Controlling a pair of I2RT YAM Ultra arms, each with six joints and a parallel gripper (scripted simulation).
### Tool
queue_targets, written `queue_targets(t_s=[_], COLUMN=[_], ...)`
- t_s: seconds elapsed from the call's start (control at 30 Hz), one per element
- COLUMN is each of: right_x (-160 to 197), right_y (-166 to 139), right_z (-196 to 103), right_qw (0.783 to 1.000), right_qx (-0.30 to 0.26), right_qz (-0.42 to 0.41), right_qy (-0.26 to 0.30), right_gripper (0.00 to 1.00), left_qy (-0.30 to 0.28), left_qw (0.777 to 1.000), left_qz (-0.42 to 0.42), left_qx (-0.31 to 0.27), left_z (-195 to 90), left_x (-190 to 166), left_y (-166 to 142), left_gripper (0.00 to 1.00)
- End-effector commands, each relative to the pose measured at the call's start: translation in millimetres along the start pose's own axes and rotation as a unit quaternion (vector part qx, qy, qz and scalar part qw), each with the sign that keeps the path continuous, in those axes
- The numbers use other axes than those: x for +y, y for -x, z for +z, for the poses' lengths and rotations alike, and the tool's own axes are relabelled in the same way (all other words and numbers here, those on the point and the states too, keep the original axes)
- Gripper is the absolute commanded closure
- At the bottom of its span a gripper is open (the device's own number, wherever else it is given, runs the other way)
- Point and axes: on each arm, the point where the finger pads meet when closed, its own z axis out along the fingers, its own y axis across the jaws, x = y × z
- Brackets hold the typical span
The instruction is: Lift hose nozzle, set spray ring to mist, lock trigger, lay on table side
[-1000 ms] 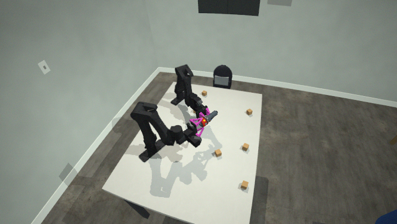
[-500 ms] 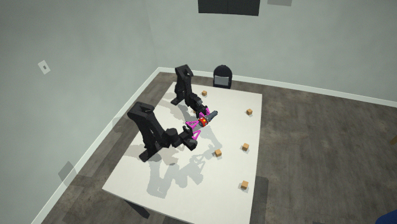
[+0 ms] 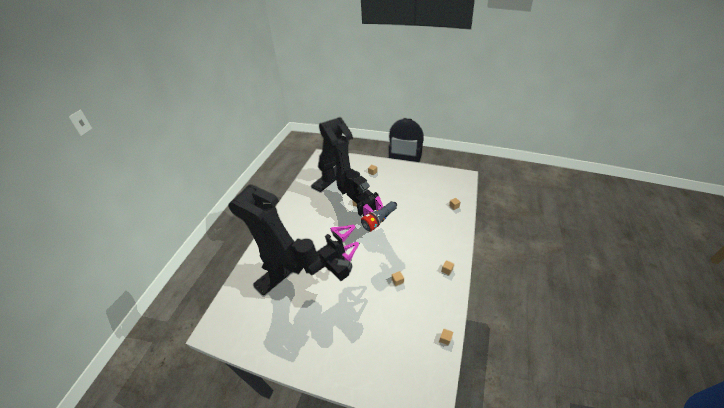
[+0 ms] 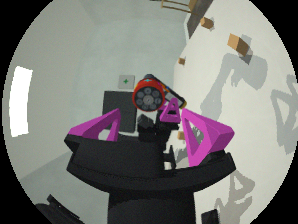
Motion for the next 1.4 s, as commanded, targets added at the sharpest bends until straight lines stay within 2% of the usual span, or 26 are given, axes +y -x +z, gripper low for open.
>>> queue_targets(t_s=[0.0, 0.43, 0.57, 1.23, 1.27, 1.37], right_x=[14.9, 1.9, 12.2, 2.1, 1.7, 6.1], right_y=[-0.6, -9.4, -3.2, -6.5, -5.4, -1.3], right_z=[-5.6, -2.0, -0.4, -2.6, -3.6, -2.0], right_qw=[0.999, 1.000, 0.999, 1.000, 1.000, 1.000], right_qx=[0.009, 0.020, 0.017, 0.014, 0.011, 0.011], right_qz=[-0.036, -0.013, -0.035, -0.017, -0.017, -0.026], right_qy=[0.018, 0.009, 0.018, 0.010, 0.009, 0.013], right_gripper=[0.12, 0.12, 0.12, 0.12, 0.62, 0.62], left_qy=[0.003, 0.003, 0.003, 0.003, 0.003, 0.003], left_qw=[0.995, 0.995, 0.995, 0.995, 0.995, 0.995], left_qz=[-0.021, -0.021, -0.021, -0.021, -0.021, -0.021], left_qx=[-0.095, -0.095, -0.095, -0.095, -0.095, -0.095], left_z=[8.2, 8.2, 8.2, 8.2, 8.2, 8.2], left_x=[-0.3, -0.3, -0.3, -0.3, -0.3, -0.3], left_y=[58.8, 58.8, 58.8, 58.8, 58.8, 58.8], left_gripper=[0.65, 0.65, 0.65, 0.65, 0.65, 0.65])
